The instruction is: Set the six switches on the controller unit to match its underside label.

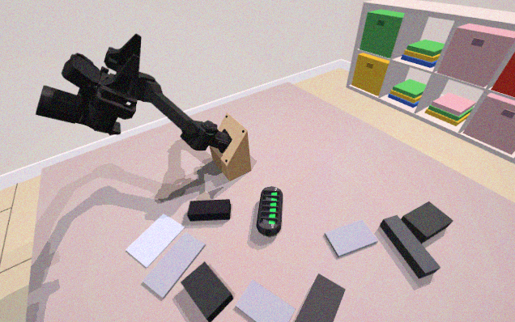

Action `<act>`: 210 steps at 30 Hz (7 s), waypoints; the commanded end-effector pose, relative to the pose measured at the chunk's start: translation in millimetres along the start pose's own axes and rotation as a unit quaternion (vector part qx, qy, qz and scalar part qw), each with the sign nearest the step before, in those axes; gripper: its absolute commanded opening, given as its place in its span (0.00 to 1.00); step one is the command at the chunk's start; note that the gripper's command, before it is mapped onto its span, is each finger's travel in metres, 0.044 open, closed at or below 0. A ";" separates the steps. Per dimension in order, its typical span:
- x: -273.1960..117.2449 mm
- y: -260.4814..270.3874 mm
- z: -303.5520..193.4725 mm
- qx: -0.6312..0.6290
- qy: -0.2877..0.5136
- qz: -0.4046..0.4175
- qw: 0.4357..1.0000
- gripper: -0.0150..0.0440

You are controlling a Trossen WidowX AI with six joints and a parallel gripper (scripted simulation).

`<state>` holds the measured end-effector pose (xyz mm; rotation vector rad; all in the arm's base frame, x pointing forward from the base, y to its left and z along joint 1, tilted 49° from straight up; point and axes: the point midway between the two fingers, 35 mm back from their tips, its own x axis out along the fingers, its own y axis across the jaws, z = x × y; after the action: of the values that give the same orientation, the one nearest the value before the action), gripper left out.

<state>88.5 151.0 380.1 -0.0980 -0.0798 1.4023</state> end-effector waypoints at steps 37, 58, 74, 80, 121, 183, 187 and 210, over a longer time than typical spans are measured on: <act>-119.4 -93.7 -398.0 0.357 0.428 -0.730 0.395 0.25; -134.7 -95.2 -410.7 0.341 0.433 -0.740 0.386 0.25; -153.5 -99.6 -428.4 0.340 0.433 -0.740 0.386 0.25; -161.1 -100.4 -434.1 0.339 0.433 -0.741 0.386 0.25; -153.4 -106.0 -443.7 0.339 0.433 -0.741 0.386 0.25; -109.4 -123.1 -483.8 0.340 0.432 -0.741 0.386 0.25; -113.0 -118.0 -482.7 0.338 0.439 -0.739 0.384 0.25; -119.3 -103.4 -395.2 0.344 0.428 -0.752 0.364 0.25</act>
<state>203.9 4.1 -5.7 -0.0231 1.0851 -0.7087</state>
